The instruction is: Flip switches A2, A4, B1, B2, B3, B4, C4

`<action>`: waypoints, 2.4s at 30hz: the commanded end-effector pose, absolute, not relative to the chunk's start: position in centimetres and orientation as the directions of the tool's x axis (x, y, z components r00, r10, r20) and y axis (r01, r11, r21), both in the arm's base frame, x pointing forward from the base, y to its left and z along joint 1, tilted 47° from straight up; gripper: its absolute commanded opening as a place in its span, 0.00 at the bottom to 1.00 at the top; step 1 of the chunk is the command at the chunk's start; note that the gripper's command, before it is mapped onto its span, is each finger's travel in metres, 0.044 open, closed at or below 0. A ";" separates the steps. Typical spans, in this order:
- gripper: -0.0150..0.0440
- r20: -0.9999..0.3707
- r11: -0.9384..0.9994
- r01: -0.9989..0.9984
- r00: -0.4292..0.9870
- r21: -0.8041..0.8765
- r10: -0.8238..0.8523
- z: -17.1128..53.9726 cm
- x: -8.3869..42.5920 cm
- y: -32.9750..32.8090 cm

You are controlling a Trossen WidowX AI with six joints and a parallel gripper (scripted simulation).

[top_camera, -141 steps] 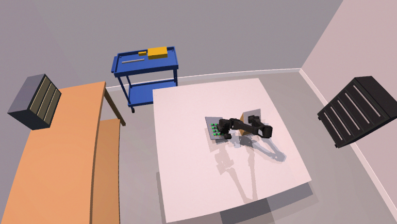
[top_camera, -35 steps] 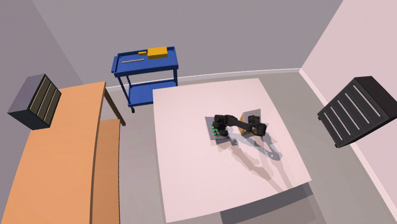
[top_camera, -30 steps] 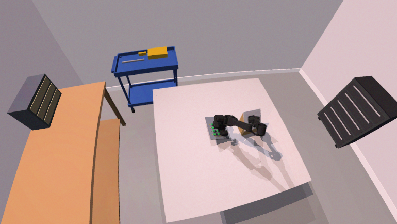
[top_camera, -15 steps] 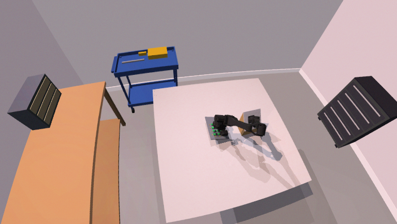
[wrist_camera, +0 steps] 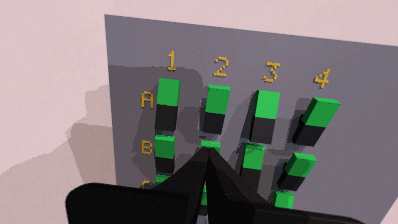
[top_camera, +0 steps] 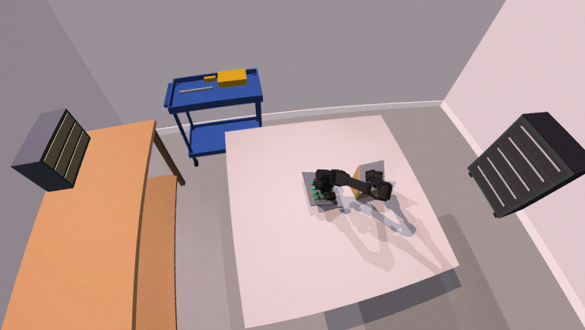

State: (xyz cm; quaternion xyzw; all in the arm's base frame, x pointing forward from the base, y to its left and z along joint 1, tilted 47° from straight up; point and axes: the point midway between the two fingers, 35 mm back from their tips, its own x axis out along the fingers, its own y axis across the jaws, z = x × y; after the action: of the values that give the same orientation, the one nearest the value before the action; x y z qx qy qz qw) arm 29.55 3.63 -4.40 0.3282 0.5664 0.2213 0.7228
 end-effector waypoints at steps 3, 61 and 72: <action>0.25 -0.677 0.688 0.059 0.259 0.723 0.689 -4.6 29.5 3.6; 0.25 -0.671 0.690 0.060 0.308 0.722 0.675 -5.7 26.7 0.2; 0.25 -0.670 0.689 0.060 0.308 0.722 0.675 -6.6 27.1 1.2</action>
State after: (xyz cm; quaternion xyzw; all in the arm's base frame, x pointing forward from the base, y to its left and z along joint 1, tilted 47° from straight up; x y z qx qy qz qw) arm 27.28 0.78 -6.17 0.3283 0.5460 0.2095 0.7417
